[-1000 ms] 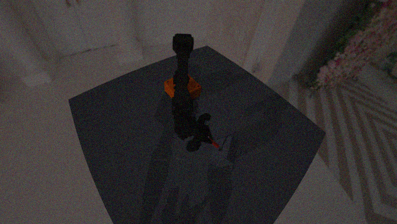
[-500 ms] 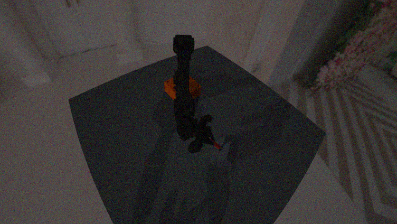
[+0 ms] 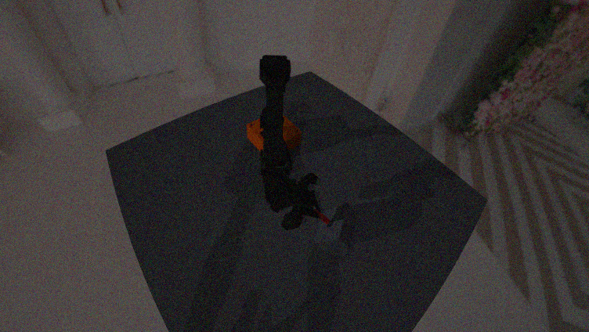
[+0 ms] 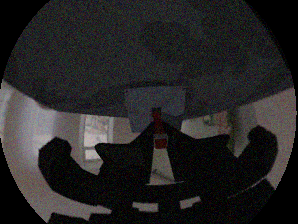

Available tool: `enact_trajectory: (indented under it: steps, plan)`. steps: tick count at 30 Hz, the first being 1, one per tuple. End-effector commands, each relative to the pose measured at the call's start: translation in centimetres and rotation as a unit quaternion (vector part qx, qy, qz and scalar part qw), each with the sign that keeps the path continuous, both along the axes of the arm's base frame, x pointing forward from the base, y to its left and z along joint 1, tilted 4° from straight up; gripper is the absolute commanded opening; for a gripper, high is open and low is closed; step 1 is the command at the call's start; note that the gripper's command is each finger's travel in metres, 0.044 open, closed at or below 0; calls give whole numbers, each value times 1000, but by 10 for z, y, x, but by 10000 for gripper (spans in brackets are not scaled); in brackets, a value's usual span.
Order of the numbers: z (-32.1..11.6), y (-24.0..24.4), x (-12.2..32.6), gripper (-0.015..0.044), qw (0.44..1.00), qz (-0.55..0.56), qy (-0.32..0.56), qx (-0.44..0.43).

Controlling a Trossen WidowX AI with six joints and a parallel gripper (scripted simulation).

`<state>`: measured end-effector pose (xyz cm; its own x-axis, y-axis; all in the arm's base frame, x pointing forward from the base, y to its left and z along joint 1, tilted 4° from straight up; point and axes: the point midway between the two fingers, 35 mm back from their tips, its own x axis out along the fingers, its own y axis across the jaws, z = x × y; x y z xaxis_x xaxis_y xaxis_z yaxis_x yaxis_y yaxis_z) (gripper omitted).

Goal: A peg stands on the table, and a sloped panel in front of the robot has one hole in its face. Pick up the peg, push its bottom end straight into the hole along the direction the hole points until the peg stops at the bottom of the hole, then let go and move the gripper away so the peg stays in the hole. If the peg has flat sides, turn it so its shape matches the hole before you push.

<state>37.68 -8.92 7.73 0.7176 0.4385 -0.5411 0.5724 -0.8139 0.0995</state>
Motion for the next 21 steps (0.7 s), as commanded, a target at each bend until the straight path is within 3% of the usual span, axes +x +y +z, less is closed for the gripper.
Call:
enact_trajectory:
  steps: [1, 21]
  plan:
    - [-2, 1, 0, 0, 1000, 1, 1, 0]
    - [-9, 6, 6, 0, 1000, 1, 0, 0]
